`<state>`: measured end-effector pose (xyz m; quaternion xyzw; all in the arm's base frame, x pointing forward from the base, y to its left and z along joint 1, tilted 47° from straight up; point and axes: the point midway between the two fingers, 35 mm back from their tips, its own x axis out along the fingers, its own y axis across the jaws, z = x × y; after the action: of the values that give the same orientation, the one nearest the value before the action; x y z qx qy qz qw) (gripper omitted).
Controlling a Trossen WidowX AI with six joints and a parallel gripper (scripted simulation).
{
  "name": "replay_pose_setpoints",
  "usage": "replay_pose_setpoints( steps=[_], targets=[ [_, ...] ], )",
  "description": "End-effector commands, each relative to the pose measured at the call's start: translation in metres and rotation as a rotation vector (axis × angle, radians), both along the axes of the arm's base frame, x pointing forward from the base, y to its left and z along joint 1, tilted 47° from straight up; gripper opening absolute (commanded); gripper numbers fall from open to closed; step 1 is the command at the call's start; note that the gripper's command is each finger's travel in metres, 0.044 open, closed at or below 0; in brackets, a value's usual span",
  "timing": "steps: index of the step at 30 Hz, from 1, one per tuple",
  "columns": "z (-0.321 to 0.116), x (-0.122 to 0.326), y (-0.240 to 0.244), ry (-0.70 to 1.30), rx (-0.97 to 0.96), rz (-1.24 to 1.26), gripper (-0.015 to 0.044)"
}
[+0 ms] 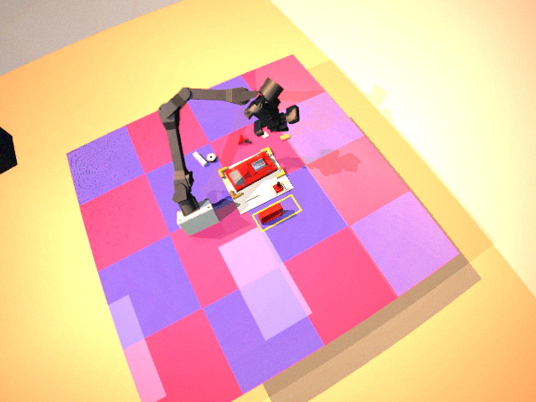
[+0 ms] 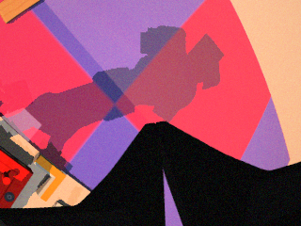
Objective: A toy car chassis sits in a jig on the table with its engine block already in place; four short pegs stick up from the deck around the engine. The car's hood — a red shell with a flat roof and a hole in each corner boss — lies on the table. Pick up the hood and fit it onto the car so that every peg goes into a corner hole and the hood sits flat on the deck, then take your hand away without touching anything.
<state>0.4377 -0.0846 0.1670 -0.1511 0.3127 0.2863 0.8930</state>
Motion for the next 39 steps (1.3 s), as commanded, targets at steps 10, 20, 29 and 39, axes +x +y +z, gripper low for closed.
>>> replay_pose_setpoints(
  steps=[10, 20, 29, 39],
  targets=[
    [-0.1, -0.05, -0.031, 0.818, 0.761, -0.929, 0.0],
    [-0.134, -0.079, -0.038, 1.176, 1.061, -1.434, 0.0],
    [-0.16, -0.108, -0.04, 1.48, 1.281, -1.941, 0.0],
    [-0.184, -0.14, -0.039, 1.774, 1.435, -2.587, 0.0]
  ],
)
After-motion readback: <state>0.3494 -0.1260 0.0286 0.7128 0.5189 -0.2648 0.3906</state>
